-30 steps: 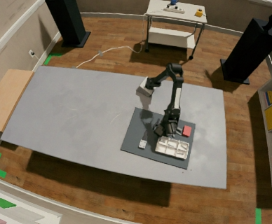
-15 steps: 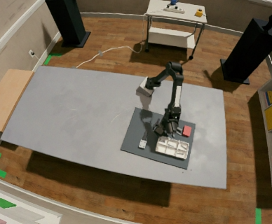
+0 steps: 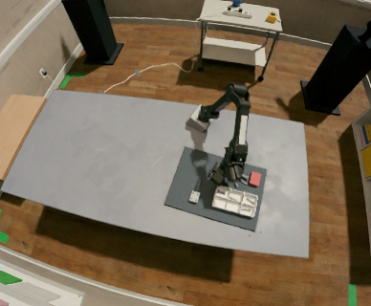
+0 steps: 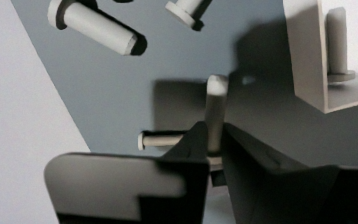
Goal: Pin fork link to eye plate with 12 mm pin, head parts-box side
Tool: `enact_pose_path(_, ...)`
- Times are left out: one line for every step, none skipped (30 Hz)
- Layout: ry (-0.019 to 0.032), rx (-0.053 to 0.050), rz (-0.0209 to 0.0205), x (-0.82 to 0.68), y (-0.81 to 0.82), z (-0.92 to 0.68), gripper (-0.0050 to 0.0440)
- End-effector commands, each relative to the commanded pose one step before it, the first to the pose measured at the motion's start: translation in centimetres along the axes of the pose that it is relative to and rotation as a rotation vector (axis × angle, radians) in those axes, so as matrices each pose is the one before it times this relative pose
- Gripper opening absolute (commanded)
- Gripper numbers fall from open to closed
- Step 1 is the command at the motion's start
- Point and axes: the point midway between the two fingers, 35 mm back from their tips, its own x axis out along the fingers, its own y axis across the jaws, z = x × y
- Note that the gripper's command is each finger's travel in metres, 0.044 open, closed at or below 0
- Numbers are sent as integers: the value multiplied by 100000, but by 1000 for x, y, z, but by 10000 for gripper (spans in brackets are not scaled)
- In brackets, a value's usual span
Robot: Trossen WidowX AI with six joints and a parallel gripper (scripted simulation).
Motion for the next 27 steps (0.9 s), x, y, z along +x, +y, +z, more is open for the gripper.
enact_pose_path(-3851, -1484, -3440, -1636, -316, 901, -50)
enact_pose_path(51, 20, 43, 2, 1, -6, -50)
enact_pose_path(90, 45, 77, 23, -3, -14, -50)
enact_pose_path(33, 22, 18, 2, -2, -6, -50)
enact_pose_path(-8, 2, -15, -11, 0, 1, -50)
enact_pose_path(-14, -4, -12, -9, 1, 3, -50)
enact_pose_path(-26, -14, -24, -3, -3, 7, -50)
enact_pose_path(-22, -11, -20, 0, -3, 6, -50)
enact_pose_path(0, 0, 0, 0, 0, 0, -50)
enact_pose_path(0, 0, 0, 0, 0, 0, -50)
enact_pose_path(-109, -31, -109, -43, 36, 32, -50)
enact_pose_path(545, 344, 583, 193, 305, -121, -50)
enact_pose_path(966, 340, 808, 297, 446, -293, -50)
enact_pose_path(108, -18, -210, -4, 247, 46, -50)
enact_pose_path(7, -19, -126, -5, 288, 64, -50)
enact_pose_path(-62, -9, -13, -5, 276, 63, -50)
enact_pose_path(-15, 7, 20, -3, 204, 36, -50)
enact_pose_path(-8, 3, 10, -2, 99, 17, -50)
enact_pose_path(-1, 1, 2, 0, 18, 3, -50)
enact_pose_path(0, 0, 0, 0, 0, 0, -50)
enact_pose_path(0, 20, -8, -2, -6, -4, -50)
enact_pose_path(9, 243, -65, -22, -62, -55, -50)
enact_pose_path(-29, -123, 38, -6, -10, -14, -50)
enact_pose_path(-24, -49, 147, 31, 2, 14, -50)
enact_pose_path(-75, -29, -31, -5, -19, 35, -50)
enact_pose_path(0, 0, 0, 0, 0, 0, -50)
enact_pose_path(0, 0, 0, 0, 0, 0, -50)
